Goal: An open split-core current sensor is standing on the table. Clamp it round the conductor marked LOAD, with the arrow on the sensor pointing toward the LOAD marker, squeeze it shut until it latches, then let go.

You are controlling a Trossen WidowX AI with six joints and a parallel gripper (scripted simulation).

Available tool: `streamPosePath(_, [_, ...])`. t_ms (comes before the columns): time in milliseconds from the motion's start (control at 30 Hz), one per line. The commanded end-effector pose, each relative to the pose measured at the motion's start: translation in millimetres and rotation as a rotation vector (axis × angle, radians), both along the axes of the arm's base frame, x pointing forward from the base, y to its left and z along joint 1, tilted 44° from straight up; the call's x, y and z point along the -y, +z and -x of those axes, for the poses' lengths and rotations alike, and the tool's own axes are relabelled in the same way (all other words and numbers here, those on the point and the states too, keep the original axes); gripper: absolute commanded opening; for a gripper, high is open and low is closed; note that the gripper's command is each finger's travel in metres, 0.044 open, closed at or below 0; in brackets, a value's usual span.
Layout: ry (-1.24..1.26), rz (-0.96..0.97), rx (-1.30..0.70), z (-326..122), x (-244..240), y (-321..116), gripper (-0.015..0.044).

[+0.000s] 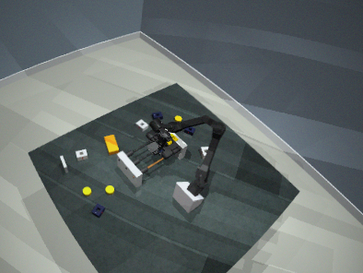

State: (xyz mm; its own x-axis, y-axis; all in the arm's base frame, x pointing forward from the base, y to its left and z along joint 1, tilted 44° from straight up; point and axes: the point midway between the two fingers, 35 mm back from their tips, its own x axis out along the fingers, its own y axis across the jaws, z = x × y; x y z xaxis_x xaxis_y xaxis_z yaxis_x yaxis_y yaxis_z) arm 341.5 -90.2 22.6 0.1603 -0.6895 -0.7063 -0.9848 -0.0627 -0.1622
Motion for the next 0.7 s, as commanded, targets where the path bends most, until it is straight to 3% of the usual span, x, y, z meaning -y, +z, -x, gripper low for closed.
streamPosePath(0, [-0.053,-0.016,-0.035,-4.1,-1.9,1.9,0.0])
streamPosePath(333, [-0.188,-0.022,-0.155,-1.9,-4.2,8.9,0.0])
streamPosePath(667, [-0.159,-0.019,-0.14,-0.2,-2.4,5.7,0.0])
